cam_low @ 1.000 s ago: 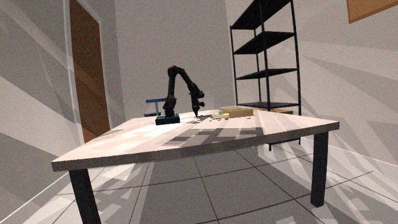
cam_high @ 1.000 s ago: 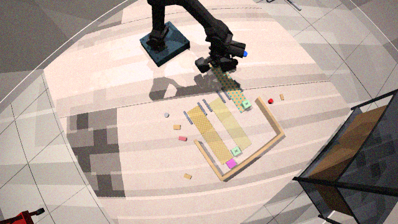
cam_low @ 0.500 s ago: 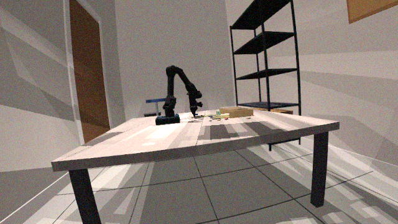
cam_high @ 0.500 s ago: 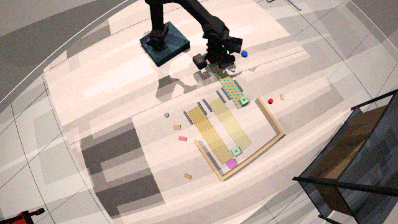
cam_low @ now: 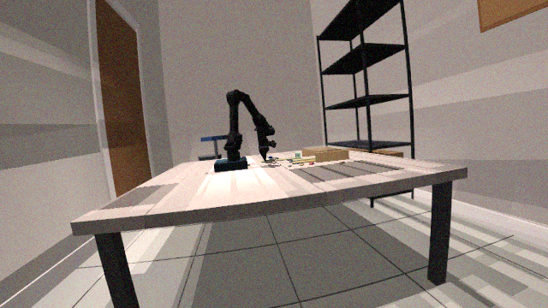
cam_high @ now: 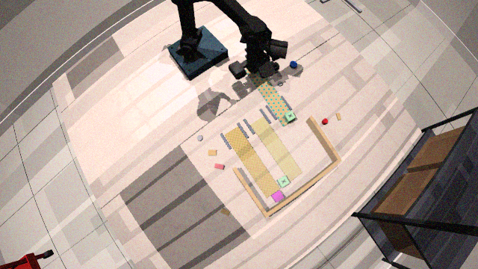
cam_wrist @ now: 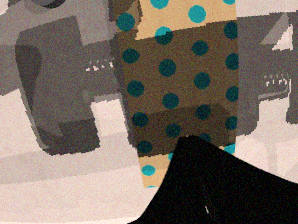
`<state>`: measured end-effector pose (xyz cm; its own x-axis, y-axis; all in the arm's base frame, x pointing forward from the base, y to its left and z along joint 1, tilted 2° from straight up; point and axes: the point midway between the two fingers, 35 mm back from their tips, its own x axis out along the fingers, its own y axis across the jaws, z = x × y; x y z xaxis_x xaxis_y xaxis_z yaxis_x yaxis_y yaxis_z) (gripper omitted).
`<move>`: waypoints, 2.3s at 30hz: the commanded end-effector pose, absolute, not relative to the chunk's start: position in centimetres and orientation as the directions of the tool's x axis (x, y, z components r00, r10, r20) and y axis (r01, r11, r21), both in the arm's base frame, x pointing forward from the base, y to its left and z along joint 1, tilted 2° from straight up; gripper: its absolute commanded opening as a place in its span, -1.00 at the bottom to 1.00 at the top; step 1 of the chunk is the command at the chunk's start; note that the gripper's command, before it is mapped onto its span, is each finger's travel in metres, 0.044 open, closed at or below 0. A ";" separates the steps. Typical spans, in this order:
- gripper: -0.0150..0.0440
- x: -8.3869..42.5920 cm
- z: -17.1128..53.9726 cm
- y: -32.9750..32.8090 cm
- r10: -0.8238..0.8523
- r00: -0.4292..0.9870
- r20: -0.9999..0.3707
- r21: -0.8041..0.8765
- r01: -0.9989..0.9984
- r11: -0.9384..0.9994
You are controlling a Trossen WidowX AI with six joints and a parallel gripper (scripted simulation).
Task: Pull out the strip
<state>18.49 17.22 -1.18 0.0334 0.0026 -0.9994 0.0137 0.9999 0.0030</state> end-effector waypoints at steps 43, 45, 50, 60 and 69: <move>-0.49 18.4 3.0 17.3 -0.012 0.003 -1.000 -0.012 0.010 1.000; -0.49 18.2 3.0 17.2 -0.013 0.003 -1.000 -0.013 0.010 1.000; -0.05 20.6 2.9 17.0 -0.013 0.005 -1.000 -0.012 0.060 0.998; 0.84 23.8 3.3 17.0 -0.013 0.007 -1.000 -0.012 0.060 0.998; 1.00 26.6 3.6 17.0 -0.013 0.009 -1.000 -0.012 0.060 0.998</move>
